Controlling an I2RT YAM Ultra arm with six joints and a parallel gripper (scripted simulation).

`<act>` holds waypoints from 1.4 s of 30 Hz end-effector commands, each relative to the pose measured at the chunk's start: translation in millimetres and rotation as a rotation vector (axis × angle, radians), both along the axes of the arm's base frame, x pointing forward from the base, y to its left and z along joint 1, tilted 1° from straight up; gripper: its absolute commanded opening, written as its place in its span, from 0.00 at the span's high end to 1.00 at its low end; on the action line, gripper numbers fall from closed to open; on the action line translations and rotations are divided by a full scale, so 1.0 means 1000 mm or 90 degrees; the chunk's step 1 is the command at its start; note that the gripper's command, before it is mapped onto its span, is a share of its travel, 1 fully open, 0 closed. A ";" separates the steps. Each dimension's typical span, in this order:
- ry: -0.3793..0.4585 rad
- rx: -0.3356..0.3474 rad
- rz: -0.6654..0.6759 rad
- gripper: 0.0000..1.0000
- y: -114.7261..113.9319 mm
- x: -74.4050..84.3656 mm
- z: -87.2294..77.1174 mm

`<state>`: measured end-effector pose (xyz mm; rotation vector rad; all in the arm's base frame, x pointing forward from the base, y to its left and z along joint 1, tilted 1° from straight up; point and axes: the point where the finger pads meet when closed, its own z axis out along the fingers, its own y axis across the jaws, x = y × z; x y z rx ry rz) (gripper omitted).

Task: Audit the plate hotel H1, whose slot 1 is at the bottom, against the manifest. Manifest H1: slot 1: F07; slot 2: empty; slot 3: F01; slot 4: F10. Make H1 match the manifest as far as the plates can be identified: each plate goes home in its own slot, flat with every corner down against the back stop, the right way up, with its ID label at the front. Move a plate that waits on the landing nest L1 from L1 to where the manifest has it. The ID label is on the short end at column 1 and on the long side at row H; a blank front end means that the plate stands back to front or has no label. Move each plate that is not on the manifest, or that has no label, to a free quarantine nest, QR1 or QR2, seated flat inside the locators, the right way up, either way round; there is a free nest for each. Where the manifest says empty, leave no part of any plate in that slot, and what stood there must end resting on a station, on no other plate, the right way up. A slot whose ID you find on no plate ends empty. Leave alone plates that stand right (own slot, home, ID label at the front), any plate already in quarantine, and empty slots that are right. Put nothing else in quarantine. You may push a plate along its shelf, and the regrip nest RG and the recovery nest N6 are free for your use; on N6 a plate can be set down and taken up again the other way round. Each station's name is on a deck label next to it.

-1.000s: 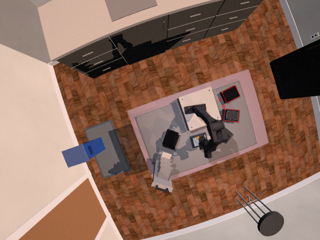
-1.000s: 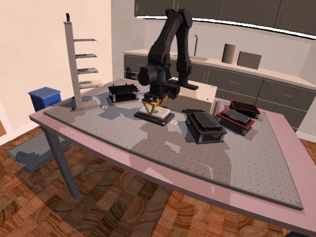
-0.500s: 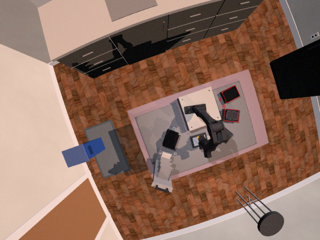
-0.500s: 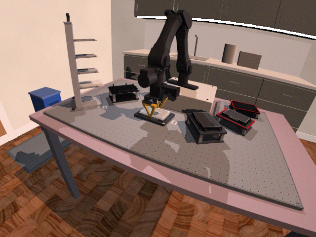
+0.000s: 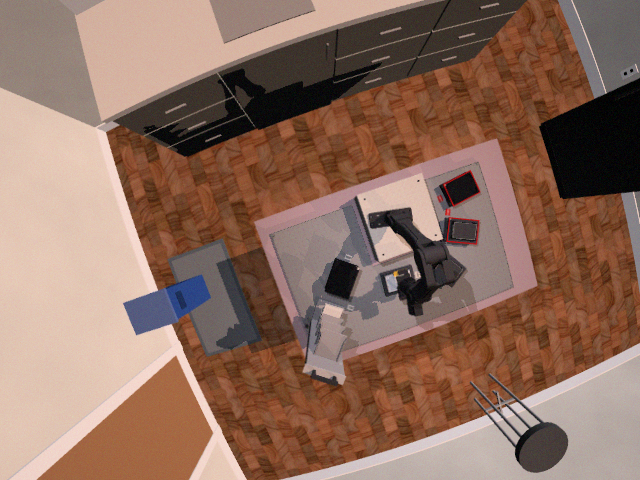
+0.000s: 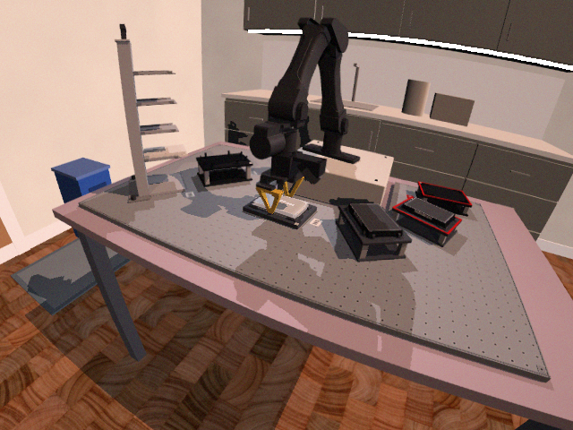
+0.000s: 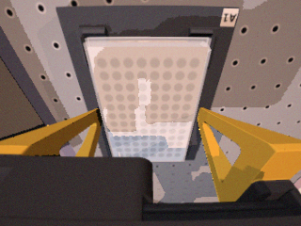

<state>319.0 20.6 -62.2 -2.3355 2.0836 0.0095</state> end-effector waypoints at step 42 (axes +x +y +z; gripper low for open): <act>-0.005 0.002 -0.116 0.00 0.001 0.001 0.072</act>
